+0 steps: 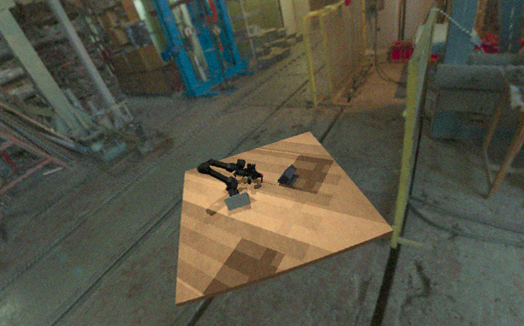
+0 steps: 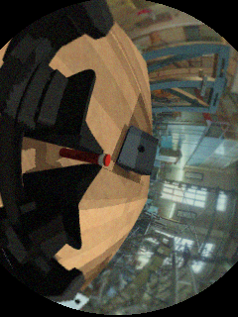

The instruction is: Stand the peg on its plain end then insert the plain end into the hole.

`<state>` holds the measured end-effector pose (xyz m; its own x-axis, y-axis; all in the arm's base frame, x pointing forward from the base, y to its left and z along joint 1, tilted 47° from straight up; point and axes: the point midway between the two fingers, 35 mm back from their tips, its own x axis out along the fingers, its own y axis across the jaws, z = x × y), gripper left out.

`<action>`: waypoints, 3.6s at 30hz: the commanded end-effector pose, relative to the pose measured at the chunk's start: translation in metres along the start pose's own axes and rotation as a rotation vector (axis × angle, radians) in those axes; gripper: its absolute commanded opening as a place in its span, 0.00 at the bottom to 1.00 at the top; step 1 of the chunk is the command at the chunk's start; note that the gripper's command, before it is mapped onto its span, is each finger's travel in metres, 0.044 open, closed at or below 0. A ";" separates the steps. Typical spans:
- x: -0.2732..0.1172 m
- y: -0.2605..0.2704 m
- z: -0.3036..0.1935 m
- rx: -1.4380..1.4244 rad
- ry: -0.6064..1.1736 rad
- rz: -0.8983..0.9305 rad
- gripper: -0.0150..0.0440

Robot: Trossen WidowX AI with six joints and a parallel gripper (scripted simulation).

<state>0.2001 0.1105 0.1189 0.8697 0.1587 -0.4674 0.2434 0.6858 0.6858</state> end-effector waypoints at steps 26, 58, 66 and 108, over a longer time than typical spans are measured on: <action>-0.010 -0.003 -0.009 0.000 -0.141 -0.005 0.34; -0.013 -0.004 -0.016 0.002 -0.167 -0.008 0.34; -0.014 -0.004 -0.017 0.006 -0.183 -0.009 0.34; -0.018 -0.005 -0.019 0.020 -0.264 -0.014 0.43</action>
<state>0.1751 0.1179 0.1128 0.9476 -0.0435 -0.3164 0.2619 0.6727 0.6920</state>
